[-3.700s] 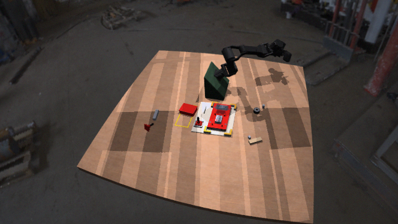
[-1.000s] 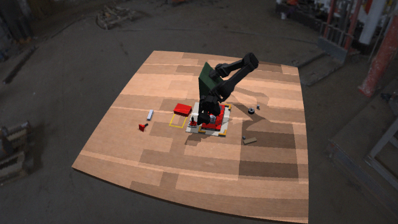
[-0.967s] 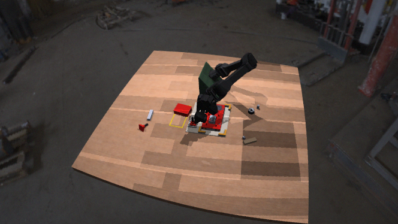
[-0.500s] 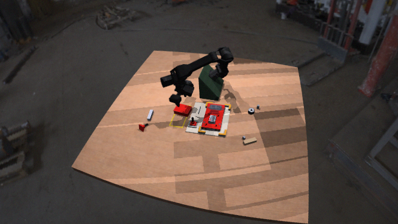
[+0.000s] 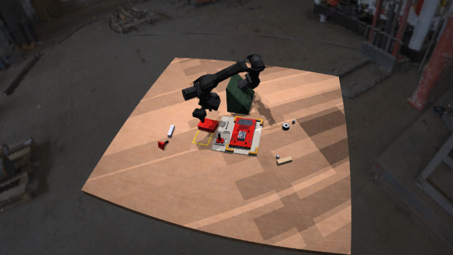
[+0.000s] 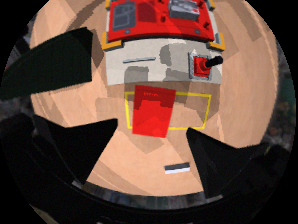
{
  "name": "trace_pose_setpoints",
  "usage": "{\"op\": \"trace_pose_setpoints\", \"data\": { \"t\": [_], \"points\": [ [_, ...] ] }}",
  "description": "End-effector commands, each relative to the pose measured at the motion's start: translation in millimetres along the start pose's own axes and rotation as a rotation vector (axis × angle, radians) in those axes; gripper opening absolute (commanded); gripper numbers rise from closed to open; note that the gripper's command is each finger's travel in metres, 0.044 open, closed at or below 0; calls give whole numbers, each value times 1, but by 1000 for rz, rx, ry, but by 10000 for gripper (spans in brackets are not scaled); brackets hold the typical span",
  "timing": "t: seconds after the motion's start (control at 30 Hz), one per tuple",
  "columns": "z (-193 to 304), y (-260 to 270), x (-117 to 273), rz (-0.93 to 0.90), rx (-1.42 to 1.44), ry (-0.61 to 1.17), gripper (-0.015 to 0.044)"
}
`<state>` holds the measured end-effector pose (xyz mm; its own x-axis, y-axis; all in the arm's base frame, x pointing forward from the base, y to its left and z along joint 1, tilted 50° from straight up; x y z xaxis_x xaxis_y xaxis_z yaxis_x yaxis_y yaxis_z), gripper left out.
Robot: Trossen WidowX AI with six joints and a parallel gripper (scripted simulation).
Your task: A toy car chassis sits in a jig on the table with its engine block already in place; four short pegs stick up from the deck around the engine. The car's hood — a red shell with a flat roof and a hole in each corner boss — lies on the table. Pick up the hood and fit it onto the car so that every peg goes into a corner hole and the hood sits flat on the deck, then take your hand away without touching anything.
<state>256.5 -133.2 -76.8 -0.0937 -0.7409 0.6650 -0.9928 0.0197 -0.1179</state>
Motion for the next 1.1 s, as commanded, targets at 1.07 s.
{"op": "trace_pose_setpoints", "data": {
  "t": [1.07],
  "points": [
    [0,1,-33,3,-6,-6,440]
  ]
}}
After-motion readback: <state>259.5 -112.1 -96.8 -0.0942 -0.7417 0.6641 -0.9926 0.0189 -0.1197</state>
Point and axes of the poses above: the point midway between the two fingers, 35 mm back from their tips, its own x axis back along the fingers, its own y axis across the jaws, z = x × y, the point moved 2 cm from there along x, back along the fingers, and after that the axes turned 14 degrees about x, right-handed, at the moved point
